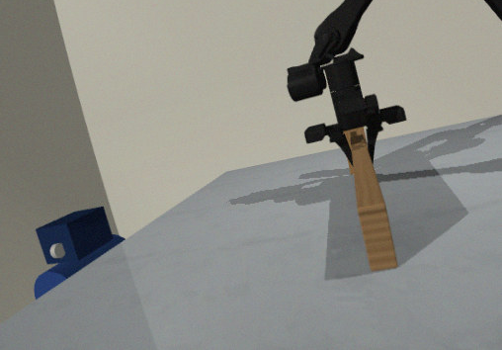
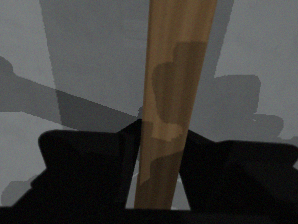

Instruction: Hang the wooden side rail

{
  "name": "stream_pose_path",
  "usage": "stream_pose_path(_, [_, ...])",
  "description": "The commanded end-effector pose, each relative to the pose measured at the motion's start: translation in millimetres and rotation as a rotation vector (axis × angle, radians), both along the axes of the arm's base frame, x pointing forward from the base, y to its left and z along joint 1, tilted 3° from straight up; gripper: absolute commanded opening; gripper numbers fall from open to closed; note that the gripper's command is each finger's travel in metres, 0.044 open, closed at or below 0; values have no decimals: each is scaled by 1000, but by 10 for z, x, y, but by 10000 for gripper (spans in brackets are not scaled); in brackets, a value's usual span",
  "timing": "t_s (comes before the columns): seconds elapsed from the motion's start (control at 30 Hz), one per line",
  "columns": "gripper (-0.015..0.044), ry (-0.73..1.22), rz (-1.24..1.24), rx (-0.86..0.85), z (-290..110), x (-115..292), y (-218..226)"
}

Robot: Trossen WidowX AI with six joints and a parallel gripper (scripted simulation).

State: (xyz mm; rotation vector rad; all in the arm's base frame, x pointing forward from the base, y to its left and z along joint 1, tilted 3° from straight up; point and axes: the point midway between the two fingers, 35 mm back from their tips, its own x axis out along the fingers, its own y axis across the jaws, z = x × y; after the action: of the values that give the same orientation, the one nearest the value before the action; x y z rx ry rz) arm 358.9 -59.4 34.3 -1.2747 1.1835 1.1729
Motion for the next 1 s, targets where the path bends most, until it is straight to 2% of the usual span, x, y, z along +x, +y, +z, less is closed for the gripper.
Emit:
stream_pose_path(0.0, [0, -17, -5, 2, 62, 33, 1])
stream_pose_path(0.97, [0, -17, -5, 2, 84, 42, -8])
